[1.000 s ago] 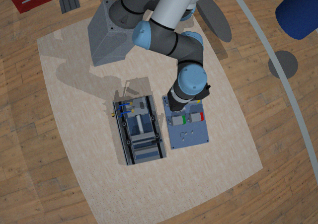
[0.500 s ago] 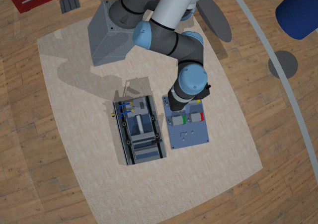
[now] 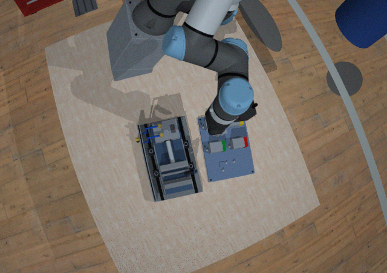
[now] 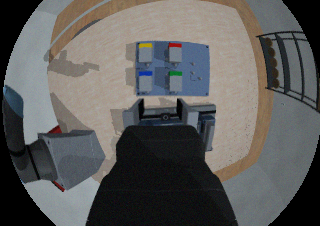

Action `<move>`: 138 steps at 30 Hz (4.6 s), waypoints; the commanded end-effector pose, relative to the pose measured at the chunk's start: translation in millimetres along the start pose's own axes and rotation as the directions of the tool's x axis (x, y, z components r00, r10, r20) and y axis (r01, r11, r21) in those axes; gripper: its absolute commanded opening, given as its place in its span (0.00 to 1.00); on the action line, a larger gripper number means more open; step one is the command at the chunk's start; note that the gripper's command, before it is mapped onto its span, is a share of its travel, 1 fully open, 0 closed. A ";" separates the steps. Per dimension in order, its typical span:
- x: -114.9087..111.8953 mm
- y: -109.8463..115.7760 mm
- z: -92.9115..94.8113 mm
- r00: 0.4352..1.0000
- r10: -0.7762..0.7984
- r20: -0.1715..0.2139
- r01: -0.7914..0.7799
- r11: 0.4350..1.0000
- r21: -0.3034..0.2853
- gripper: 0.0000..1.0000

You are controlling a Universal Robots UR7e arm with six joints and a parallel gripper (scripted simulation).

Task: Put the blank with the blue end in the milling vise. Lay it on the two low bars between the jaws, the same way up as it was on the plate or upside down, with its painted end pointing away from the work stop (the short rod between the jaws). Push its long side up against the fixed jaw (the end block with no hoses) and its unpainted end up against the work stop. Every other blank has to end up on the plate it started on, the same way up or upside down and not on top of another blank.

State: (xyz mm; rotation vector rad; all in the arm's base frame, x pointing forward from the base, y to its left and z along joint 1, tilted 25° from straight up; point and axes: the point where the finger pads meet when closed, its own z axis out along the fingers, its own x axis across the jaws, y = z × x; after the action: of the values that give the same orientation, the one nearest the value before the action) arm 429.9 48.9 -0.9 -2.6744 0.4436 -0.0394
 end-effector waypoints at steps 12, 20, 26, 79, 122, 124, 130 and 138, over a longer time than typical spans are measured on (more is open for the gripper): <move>0.4 0.0 -0.3 1.000 0.000 -0.001 0.000 1.000 0.000 1.00; 0.4 0.0 -0.3 1.000 0.000 -0.001 0.000 1.000 0.000 1.00; 0.4 0.0 -0.3 1.000 0.000 -0.001 0.000 1.000 0.000 1.00; -0.2 -3.9 59.3 1.000 0.000 0.001 0.000 1.000 0.001 1.00; 1.0 -5.1 68.8 1.000 0.001 0.003 -0.001 1.000 0.001 1.00; 2.0 -4.6 65.7 1.000 0.000 0.002 0.000 1.000 0.001 1.00; 2.5 -4.4 64.2 1.000 0.000 0.001 0.000 1.000 0.001 1.00; 0.3 -4.7 65.1 1.000 0.001 0.004 -0.001 1.000 0.002 1.00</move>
State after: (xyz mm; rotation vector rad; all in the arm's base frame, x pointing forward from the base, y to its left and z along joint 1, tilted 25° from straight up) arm 437.0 80.3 -59.1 -2.6713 0.4433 -0.0305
